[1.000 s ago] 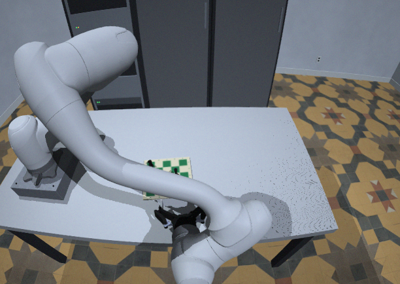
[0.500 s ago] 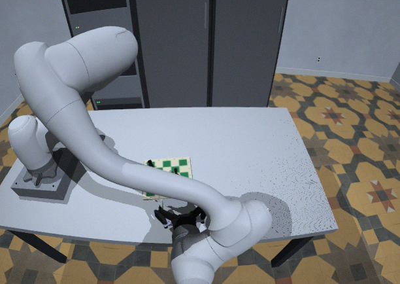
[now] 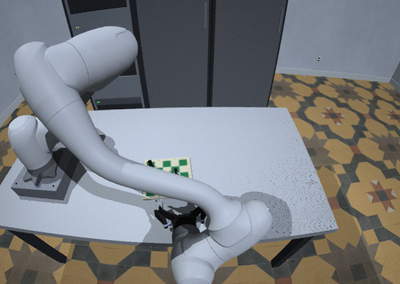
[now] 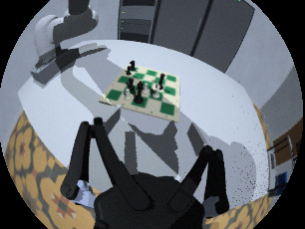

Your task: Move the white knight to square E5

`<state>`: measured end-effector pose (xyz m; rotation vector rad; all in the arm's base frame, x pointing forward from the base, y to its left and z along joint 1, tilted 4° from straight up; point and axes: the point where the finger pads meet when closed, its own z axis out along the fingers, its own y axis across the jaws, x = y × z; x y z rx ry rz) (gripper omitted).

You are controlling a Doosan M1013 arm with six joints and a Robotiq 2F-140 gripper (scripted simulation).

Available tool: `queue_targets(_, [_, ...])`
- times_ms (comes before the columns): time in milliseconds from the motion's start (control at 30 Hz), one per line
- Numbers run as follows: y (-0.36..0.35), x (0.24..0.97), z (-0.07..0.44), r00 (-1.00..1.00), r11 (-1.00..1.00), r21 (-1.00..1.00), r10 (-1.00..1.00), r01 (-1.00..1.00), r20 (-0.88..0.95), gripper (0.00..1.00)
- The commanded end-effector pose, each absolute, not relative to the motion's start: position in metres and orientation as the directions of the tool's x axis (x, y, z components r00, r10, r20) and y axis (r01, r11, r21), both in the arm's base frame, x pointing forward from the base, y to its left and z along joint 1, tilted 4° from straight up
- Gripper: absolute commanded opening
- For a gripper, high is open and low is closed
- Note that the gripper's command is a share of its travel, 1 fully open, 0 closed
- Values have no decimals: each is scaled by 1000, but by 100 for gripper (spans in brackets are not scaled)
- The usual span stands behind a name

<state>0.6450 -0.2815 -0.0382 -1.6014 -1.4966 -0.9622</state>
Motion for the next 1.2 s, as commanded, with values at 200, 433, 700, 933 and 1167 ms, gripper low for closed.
queue_targets(200, [-281,645,-38,42,-56,-19,452,998,891,100])
queue_targets(433, [-282,645,-29,42,-56,-19,452,998,891,100])
queue_targets(700, [-285,646,19,42,-56,-19,452,998,891,100])
queue_targets(933, [-287,646,45,42,-56,-19,452,998,891,100])
queue_targets(1167, [-286,646,49,42,-56,-18,460,998,887,100])
